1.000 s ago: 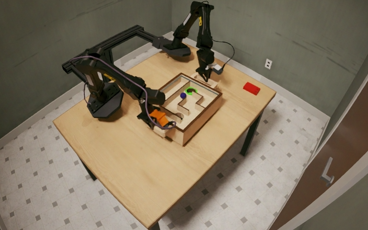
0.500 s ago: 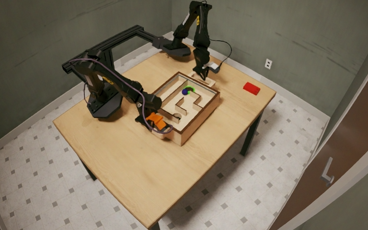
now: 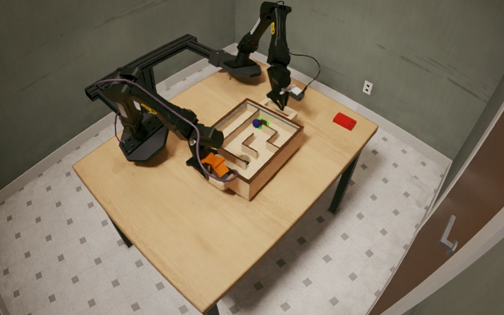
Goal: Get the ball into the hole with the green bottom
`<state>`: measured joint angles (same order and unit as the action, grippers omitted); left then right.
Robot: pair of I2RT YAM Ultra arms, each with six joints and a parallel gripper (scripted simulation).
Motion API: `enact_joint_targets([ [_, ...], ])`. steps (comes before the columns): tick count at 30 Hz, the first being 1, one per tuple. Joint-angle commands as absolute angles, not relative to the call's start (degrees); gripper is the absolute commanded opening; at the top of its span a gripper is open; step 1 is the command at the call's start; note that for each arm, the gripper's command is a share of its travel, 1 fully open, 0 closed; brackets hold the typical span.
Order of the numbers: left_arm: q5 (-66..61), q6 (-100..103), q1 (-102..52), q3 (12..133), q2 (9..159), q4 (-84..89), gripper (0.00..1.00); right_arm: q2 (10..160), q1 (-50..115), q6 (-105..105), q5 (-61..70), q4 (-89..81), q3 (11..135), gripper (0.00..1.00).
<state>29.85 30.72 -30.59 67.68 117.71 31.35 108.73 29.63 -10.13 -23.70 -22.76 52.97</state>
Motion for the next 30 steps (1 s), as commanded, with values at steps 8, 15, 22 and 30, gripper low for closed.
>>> enact_joint_targets([
  [8,32.07,31.25,-32.94,65.88,113.52,21.48,0.00,105.00,35.04,-10.13,-24.85,-16.32,52.71,0.00],
  [15,33.51,34.05,-34.94,72.29,116.92,34.51,0.00,108.06,30.77,-8.09,-19.59,-16.40,56.31,0.00],
  [22,31.33,30.72,-33.57,69.61,114.31,25.96,0.00,104.66,34.08,-11.69,-24.53,-18.76,57.15,0.00],
  [30,32.97,30.54,-32.72,70.20,115.09,27.64,0.00,104.39,32.09,-9.39,-26.27,-19.62,57.17,0.00],
])
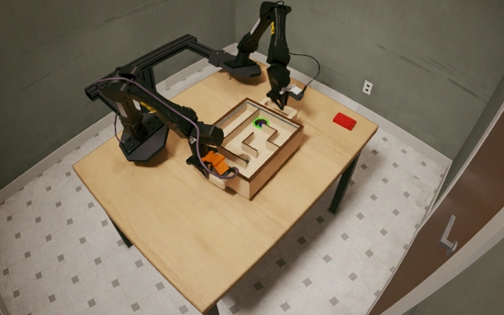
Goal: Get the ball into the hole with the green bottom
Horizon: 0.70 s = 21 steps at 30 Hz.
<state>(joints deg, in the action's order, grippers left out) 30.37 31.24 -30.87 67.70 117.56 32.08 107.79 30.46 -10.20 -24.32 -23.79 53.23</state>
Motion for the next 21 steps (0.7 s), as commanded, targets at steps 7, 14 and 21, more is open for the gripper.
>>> enact_joint_targets([
  [7,32.96,30.07,-31.87,68.47,116.36,26.01,0.00,106.55,31.70,-9.07,-26.11,-18.10,56.45,0.00],
  [14,32.86,29.26,-31.26,66.28,117.86,22.96,0.00,109.12,31.30,-8.73,-25.85,-14.99,51.33,0.00],
  [21,33.25,29.13,-31.25,65.88,117.38,21.76,0.00,110.06,30.85,-8.38,-25.85,-12.86,51.27,0.00],
])
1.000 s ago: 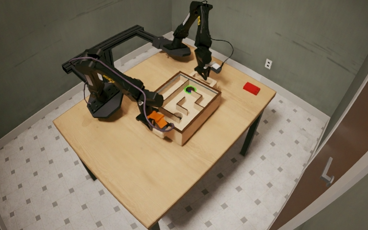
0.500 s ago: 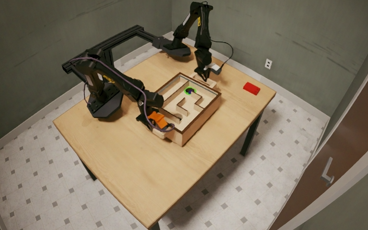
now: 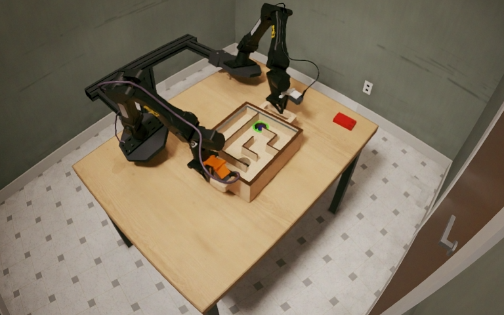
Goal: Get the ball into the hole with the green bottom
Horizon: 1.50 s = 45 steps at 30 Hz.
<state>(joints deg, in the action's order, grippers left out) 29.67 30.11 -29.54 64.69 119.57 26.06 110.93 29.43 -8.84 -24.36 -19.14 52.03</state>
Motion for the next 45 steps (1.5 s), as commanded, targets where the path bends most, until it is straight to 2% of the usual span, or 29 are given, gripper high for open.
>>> enact_joint_targets([
  [1,33.27,29.05,-31.17,65.72,117.73,21.50,0.00,109.96,30.89,-8.45,-25.82,-12.66,52.48,0.00],
  [5,33.19,29.04,-31.09,66.18,118.36,21.60,0.00,109.16,31.05,-8.47,-25.84,-12.96,53.92,0.00],
  [7,33.19,28.86,-30.81,65.31,117.77,21.27,0.00,112.67,30.97,-8.18,-25.79,-11.39,50.47,0.00],
  [14,33.24,29.13,-31.09,66.29,117.31,21.56,0.00,108.63,31.05,-8.78,-25.77,-11.72,52.38,0.00],
  [15,33.22,29.07,-31.09,66.29,117.30,21.46,0.36,108.62,31.05,-8.73,-25.78,-11.73,52.47,0.00],
  [31,33.31,28.69,-31.02,66.40,117.59,21.01,0.36,108.65,31.05,-8.96,-25.75,-11.72,52.49,0.00],
  [32,33.31,28.68,-31.02,66.40,117.59,21.01,0.36,108.65,31.05,-8.96,-25.75,-11.72,52.49,0.36],
  [45,33.31,28.68,-31.02,66.40,117.60,21.00,0.36,110.67,31.00,-8.62,-25.89,-11.34,52.61,0.36],
])
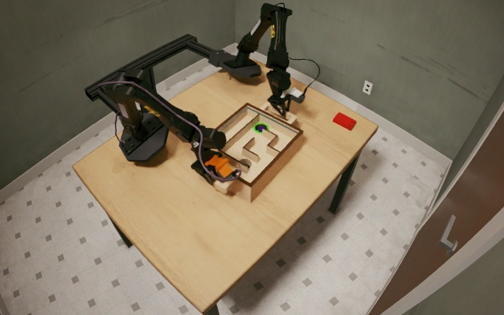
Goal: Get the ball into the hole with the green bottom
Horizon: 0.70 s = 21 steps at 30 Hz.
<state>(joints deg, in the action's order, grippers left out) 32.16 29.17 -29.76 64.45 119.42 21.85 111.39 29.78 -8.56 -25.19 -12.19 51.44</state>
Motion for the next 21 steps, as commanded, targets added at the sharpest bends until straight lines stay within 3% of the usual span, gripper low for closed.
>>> enact_joint_targets([
  [1,33.31,28.68,-31.02,66.40,117.60,21.00,0.36,110.65,31.00,-8.63,-25.88,-11.02,52.61,0.36],
  [21,34.15,34.50,-35.24,67.48,111.25,32.41,0.36,110.67,31.00,-8.61,-25.89,-11.15,52.61,0.36],
])
